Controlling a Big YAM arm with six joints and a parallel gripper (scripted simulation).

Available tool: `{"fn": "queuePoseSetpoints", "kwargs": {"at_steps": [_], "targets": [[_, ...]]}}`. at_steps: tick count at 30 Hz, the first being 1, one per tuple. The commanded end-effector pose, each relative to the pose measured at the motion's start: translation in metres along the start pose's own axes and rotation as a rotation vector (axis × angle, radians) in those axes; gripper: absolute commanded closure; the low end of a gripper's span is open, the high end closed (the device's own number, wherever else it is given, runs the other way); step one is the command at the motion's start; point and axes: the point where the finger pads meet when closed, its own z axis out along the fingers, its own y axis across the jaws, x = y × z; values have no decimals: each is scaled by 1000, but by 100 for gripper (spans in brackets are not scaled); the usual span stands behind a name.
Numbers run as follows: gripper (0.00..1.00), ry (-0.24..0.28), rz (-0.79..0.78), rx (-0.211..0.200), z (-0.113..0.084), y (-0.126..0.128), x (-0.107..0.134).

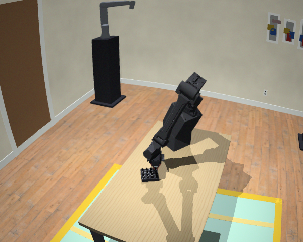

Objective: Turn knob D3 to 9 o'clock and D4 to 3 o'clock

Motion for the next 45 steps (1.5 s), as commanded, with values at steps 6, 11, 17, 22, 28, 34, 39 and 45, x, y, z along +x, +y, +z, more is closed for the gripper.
{"fn": "queuePoseSetpoints", "kwargs": {"at_steps": [6,11,17,22,28,34,39,45], "targets": [[81,-6,4,7,-2,-5,5],[81,-6,1,5,3,-3,2],[81,-7,1,4,9,-1,-2],[81,-15,2,9,9,-4,-4],[81,-8,10,7,14,-5,0],[81,-8,5,4,15,-2,-2],[81,-7,3,4,15,-2,-2],[81,-7,3,4,15,-2,-2]]}}
